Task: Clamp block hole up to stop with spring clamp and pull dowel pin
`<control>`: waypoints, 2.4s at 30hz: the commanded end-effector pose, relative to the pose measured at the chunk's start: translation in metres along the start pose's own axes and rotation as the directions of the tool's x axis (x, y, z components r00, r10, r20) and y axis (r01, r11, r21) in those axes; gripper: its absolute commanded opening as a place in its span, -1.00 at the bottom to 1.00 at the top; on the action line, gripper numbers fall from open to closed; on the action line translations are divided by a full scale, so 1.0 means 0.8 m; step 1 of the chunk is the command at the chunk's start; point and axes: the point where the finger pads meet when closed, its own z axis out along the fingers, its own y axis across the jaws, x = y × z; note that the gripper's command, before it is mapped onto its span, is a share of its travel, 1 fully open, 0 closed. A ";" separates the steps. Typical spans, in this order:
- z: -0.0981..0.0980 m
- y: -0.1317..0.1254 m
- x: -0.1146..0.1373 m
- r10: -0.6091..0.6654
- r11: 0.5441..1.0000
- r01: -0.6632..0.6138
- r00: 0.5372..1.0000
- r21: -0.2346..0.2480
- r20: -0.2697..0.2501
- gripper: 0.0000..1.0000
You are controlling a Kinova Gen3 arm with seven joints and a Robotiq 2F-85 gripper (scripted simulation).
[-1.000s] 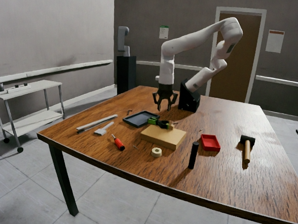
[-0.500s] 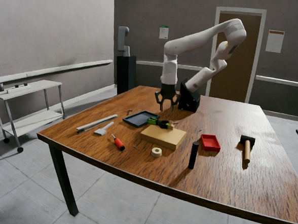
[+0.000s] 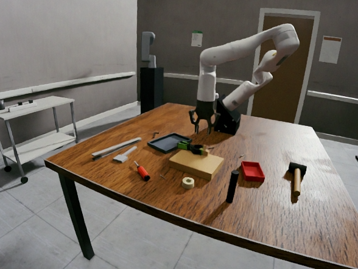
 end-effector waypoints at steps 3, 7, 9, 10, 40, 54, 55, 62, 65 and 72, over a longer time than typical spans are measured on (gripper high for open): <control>-0.002 0.005 -0.002 0.066 0.998 -0.066 0.998 0.001 0.003 0.07; -0.003 0.008 -0.003 0.094 0.996 -0.094 0.996 0.001 0.004 0.07; -0.003 0.009 -0.003 0.103 0.995 -0.103 0.995 0.001 0.004 0.07; -0.003 0.010 -0.004 0.111 0.994 -0.111 0.994 0.000 0.004 0.07; -0.004 0.019 -0.007 0.215 0.977 -0.215 0.977 -0.001 0.008 0.07; -0.004 0.019 -0.007 0.216 0.976 -0.216 0.976 -0.001 0.008 -0.33; -0.004 0.019 -0.007 0.216 0.976 -0.216 0.976 -0.001 0.008 -0.33; -0.004 0.019 -0.007 0.216 0.976 -0.216 0.976 -0.001 0.008 -0.33; -0.004 0.019 -0.007 0.216 0.976 -0.216 0.976 -0.001 0.008 -0.33; -0.004 0.019 -0.007 0.216 0.976 -0.216 0.976 -0.001 0.008 -0.33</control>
